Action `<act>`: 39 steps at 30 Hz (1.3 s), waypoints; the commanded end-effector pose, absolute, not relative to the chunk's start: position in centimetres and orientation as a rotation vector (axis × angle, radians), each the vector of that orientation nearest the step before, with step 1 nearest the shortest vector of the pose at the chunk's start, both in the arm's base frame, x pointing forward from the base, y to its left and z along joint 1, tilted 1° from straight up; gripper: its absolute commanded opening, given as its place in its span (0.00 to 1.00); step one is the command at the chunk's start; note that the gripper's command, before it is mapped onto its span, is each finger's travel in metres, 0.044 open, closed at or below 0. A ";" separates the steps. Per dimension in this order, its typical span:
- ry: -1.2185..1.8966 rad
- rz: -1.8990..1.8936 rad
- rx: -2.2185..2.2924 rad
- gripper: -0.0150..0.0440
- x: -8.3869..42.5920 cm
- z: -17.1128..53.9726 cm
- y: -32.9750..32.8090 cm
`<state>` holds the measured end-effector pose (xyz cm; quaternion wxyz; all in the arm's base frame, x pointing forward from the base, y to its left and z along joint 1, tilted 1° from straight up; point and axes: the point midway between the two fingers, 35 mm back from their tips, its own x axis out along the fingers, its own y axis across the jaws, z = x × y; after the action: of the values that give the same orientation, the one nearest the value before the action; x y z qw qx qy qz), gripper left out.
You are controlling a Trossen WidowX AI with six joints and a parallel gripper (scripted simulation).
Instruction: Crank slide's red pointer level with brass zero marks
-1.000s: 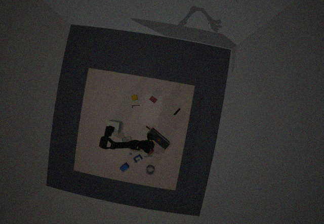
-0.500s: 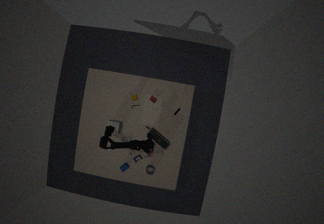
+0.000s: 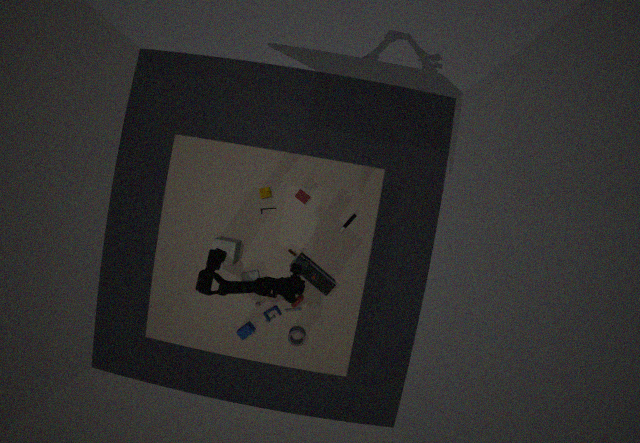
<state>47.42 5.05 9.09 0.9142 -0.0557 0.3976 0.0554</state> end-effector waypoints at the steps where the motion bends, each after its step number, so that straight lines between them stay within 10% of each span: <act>1: 0.819 0.114 -0.115 0.34 47.4 9.1 5.0; 17: 0.819 0.114 -0.115 1.00 47.4 9.1 5.0; 34: 0.819 0.114 -0.115 0.25 47.4 9.1 5.0; 39: 0.819 0.114 -0.115 0.25 47.4 9.1 5.0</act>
<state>47.42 5.05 9.09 0.9142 -0.0556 0.3977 0.0554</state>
